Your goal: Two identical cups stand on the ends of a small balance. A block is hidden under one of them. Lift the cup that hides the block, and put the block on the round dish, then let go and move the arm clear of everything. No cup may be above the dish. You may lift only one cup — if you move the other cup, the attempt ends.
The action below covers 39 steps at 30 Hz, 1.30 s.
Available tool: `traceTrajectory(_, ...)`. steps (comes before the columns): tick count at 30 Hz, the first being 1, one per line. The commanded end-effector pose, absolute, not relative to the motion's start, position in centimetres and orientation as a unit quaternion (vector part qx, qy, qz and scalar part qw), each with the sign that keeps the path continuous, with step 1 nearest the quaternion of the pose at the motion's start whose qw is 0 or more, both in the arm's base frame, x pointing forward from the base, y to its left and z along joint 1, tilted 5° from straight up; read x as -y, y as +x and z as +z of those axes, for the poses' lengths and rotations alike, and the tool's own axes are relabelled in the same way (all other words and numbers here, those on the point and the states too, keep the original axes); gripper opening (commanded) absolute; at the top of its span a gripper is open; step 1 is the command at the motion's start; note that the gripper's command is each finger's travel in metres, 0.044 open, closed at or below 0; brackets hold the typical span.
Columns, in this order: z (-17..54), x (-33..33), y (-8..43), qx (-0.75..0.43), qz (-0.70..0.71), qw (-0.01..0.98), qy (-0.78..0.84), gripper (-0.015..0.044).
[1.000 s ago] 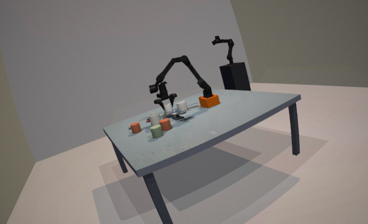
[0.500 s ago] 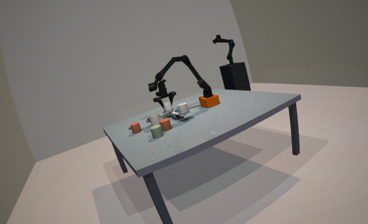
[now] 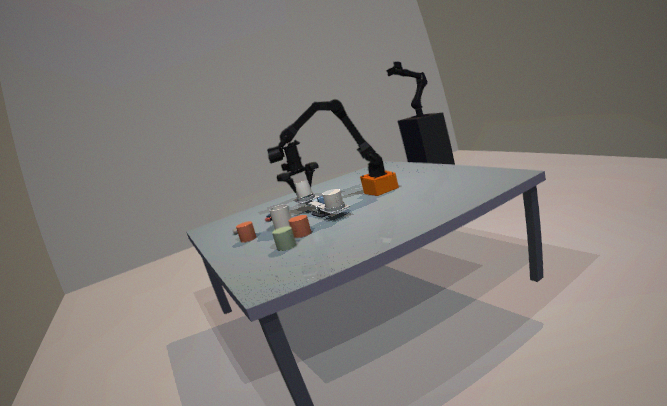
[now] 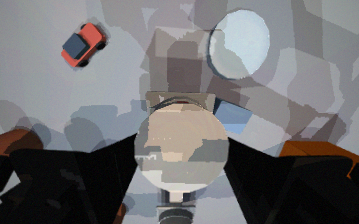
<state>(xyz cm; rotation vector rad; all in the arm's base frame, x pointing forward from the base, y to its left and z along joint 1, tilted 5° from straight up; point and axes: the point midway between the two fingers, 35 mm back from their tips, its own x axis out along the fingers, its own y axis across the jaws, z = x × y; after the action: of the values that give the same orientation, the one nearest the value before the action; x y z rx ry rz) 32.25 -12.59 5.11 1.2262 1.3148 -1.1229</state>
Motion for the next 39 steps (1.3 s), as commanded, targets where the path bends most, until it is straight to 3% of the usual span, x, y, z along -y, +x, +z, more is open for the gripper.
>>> traceTrajectory(1,6.3,13.2,32.7,-0.529,-0.462,0.501,0.506,0.0)
traceTrajectory(39,11.2,13.5,32.4,-0.529,-0.462,0.501,0.506,0.0)
